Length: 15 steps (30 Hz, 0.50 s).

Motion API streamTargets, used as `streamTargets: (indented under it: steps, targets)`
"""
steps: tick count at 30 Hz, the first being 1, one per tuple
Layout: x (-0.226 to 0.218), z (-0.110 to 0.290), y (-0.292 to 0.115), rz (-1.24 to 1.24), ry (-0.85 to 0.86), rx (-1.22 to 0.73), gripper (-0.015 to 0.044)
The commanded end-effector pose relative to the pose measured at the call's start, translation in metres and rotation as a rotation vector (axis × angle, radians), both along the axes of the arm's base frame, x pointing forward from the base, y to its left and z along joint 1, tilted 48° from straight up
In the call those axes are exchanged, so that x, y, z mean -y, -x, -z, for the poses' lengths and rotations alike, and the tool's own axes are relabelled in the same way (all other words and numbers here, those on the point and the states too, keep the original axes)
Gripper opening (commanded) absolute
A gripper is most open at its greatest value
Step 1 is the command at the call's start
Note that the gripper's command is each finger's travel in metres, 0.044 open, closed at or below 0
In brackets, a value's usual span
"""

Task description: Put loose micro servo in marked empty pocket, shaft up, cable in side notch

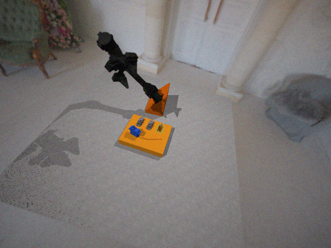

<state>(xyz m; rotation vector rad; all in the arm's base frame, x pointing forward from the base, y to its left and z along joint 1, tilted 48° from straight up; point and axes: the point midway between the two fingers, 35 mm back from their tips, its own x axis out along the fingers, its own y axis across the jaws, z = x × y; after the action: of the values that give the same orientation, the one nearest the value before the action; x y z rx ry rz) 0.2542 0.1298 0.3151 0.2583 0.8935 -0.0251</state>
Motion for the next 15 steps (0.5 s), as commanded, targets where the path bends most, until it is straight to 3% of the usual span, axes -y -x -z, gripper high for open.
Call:
streamTargets:
  steps: [1, 15]
  targets:
    - [0.008, 0.018, -0.013, 0.141, -0.007, -0.041, 0.044]
    - [0.04, 0.078, -0.044, 0.615, -0.021, -0.125, 0.044]
